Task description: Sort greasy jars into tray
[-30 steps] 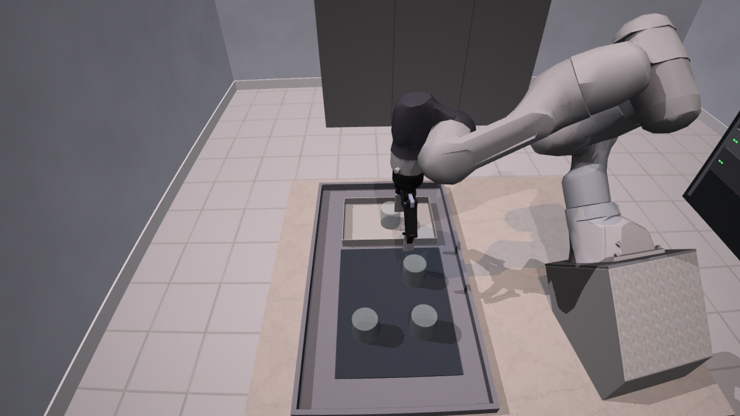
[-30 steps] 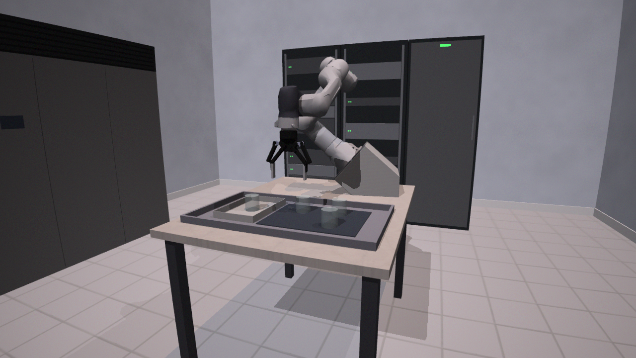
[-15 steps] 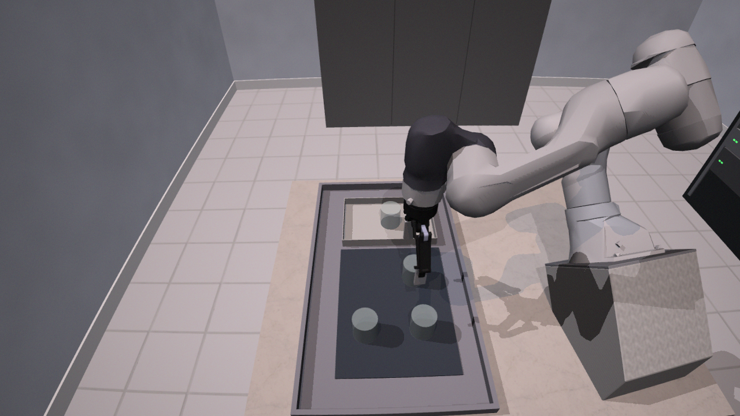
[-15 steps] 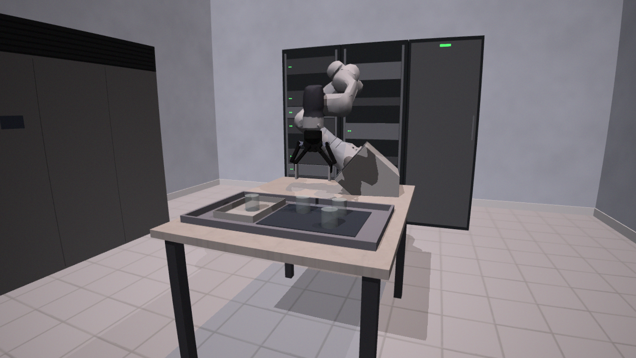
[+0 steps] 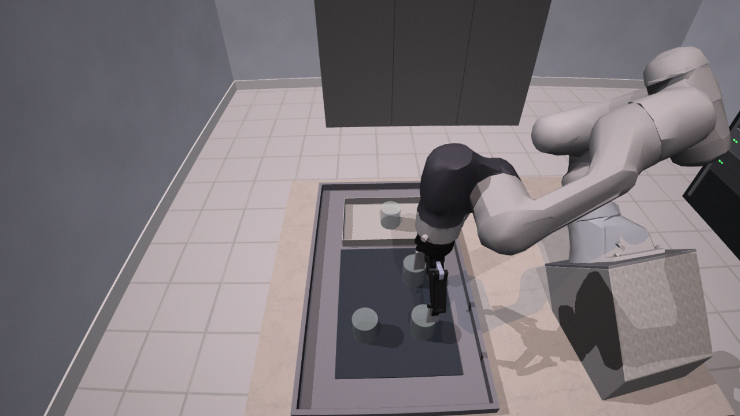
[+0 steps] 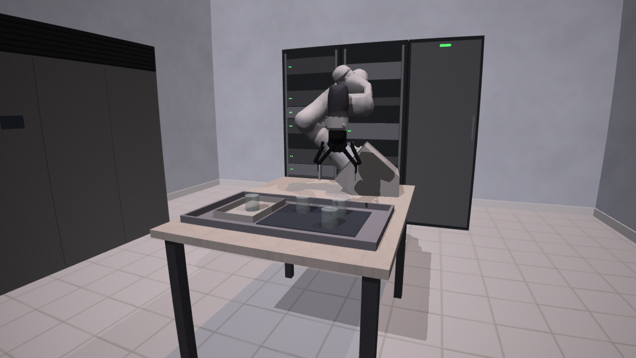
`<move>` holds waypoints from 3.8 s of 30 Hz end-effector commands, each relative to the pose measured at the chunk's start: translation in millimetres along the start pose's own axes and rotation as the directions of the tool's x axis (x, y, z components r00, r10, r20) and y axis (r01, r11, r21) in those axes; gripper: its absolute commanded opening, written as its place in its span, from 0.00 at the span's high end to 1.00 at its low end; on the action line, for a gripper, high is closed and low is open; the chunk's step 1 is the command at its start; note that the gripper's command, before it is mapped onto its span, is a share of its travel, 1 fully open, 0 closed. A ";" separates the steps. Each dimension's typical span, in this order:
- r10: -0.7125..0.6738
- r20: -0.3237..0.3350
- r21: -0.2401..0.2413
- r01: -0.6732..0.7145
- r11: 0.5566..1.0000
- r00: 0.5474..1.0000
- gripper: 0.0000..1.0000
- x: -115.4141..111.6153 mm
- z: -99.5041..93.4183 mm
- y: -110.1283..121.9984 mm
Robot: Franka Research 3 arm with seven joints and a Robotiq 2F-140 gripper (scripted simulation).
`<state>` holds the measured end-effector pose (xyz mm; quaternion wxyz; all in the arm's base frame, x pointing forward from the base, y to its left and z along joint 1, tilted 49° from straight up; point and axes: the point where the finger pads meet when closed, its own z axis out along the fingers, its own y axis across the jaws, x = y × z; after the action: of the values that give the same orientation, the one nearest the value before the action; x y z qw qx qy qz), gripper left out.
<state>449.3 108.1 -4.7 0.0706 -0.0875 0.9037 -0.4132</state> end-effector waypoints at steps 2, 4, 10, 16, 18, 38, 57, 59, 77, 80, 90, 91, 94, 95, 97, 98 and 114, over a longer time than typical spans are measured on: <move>0.089 -0.015 -0.001 -0.089 0.996 0.996 0.00 4.6 13.3 9.8; 0.089 -0.015 -0.001 -0.089 0.996 0.996 0.00 4.7 25.6 9.8; 0.089 -0.015 -0.001 -0.089 0.996 0.996 0.00 5.1 50.3 9.9; 0.089 -0.015 -0.001 -0.089 0.996 0.996 0.00 5.4 68.8 9.9; 0.089 -0.015 -0.001 -0.089 0.996 0.996 0.00 5.4 68.8 9.9; 0.089 -0.015 -0.001 -0.089 0.996 0.996 0.00 5.7 88.8 9.9; 0.089 -0.015 -0.001 -0.089 0.996 0.996 0.00 6.1 118.8 10.0; 0.089 -0.015 -0.001 -0.089 0.996 0.996 0.00 6.1 118.8 10.0; 0.089 -0.015 -0.001 -0.089 0.996 0.996 0.38 6.1 118.8 10.0; 0.089 -0.015 -0.001 -0.089 0.996 0.996 0.38 6.1 118.8 10.0; 0.089 -0.015 -0.001 -0.089 0.996 0.996 0.41 6.1 118.8 10.0; 0.089 -0.015 -0.001 -0.089 0.996 0.996 0.41 6.1 118.8 10.0; 0.089 -0.015 -0.001 -0.089 0.996 0.996 0.41 6.1 118.8 10.0; 0.089 -0.015 -0.001 -0.089 0.996 0.996 0.41 6.1 118.8 10.0; 0.089 -0.015 -0.001 -0.089 0.996 0.996 0.41 6.1 118.8 10.0; 0.089 -0.015 -0.001 -0.089 0.996 0.996 0.41 6.1 118.8 10.0; 0.089 -0.015 -0.001 -0.089 0.996 0.996 0.44 6.1 118.8 10.0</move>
<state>465.4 25.8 -88.5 0.0823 -0.0424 0.9069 -0.4110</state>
